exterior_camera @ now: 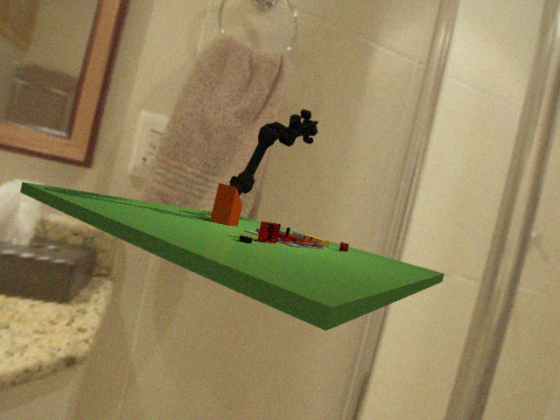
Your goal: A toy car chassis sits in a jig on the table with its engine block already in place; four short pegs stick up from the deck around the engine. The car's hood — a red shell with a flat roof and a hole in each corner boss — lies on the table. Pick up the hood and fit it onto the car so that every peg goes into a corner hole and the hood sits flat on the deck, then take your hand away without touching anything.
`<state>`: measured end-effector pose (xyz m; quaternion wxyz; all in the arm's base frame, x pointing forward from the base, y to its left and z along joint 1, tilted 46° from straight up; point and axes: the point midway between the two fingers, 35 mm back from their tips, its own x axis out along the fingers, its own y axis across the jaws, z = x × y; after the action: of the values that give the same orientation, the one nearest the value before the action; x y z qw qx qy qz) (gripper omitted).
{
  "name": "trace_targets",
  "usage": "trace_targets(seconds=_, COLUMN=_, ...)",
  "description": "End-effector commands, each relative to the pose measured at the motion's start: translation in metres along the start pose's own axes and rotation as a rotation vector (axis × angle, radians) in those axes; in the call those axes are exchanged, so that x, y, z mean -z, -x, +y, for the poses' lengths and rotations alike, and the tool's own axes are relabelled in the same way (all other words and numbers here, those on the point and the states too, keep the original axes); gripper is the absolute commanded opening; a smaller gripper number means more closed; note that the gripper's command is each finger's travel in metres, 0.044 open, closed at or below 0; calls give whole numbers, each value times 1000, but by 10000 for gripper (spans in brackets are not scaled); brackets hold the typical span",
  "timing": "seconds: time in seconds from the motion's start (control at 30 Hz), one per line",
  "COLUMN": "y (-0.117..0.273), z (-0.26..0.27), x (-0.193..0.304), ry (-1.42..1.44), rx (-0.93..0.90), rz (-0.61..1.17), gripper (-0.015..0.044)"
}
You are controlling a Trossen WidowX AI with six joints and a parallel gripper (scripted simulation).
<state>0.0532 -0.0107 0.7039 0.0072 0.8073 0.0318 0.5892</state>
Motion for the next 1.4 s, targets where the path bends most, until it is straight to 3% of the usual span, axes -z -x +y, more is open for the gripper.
trace_targets(seconds=0.0, y=0, z=0, x=0, ry=6, rx=1, rz=2, gripper=0)
trace_targets(seconds=0.17, y=0, z=-19, x=12, ry=159, rx=34, rz=46, gripper=0)
trace_targets(seconds=0.63, y=7, z=-141, x=21, ry=499, rx=255, rz=177, gripper=0)
trace_targets(seconds=1.37, y=26, z=-251, x=-71, ry=939, rx=566, rz=195, gripper=0)
